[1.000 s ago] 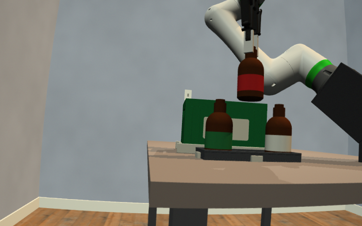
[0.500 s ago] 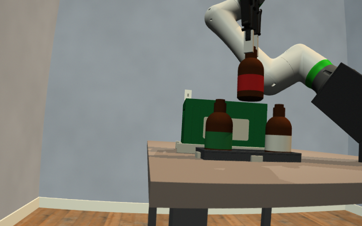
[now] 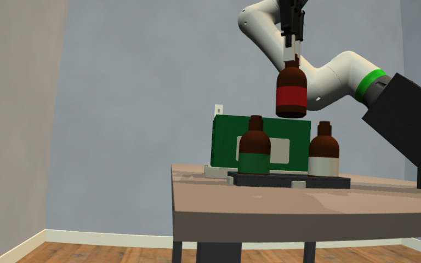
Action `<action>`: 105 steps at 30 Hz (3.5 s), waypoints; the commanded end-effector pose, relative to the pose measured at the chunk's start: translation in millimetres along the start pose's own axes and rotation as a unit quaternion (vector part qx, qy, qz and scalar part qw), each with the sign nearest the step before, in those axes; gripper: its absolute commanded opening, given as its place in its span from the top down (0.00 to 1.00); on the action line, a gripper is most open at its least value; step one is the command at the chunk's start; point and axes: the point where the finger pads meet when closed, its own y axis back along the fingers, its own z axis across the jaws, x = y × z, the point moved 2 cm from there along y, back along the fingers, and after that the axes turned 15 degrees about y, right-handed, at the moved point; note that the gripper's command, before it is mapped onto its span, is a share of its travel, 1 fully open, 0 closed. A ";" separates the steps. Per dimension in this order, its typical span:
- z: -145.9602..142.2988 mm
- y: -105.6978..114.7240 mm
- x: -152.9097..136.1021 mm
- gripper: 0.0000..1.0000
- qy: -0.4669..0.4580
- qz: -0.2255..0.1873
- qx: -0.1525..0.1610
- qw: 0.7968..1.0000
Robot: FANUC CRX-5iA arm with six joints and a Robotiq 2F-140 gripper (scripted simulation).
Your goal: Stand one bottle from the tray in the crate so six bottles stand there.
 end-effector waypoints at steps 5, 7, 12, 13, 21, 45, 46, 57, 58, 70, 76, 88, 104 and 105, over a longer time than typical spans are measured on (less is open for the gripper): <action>0.1 0.8 0.0 1.00 0.000 0.000 0.000 1.000; 0.1 1.6 0.0 1.00 0.000 0.000 0.000 1.000; 0.1 5.6 0.0 1.00 0.000 0.000 0.000 1.000; 0.1 6.7 0.0 1.00 0.000 0.000 0.000 1.000; 0.1 13.8 0.0 1.00 0.000 0.000 0.000 1.000; 0.1 22.4 0.0 1.00 0.000 0.000 0.000 1.000; 0.1 22.4 0.0 1.00 0.000 0.000 0.000 1.000; 0.1 22.4 0.0 1.00 0.000 0.000 0.000 1.000; 0.1 22.4 0.0 1.00 0.000 0.000 0.000 1.000; 0.1 22.4 0.0 1.00 0.000 0.000 0.000 1.000; 0.1 22.4 0.0 1.00 0.000 0.000 0.000 1.000; -0.8 22.4 -0.2 1.00 0.000 0.000 0.000 1.000; -6.4 22.4 -1.3 1.00 0.000 0.000 0.000 1.000; -7.1 22.4 -1.5 1.00 0.000 0.000 0.000 1.000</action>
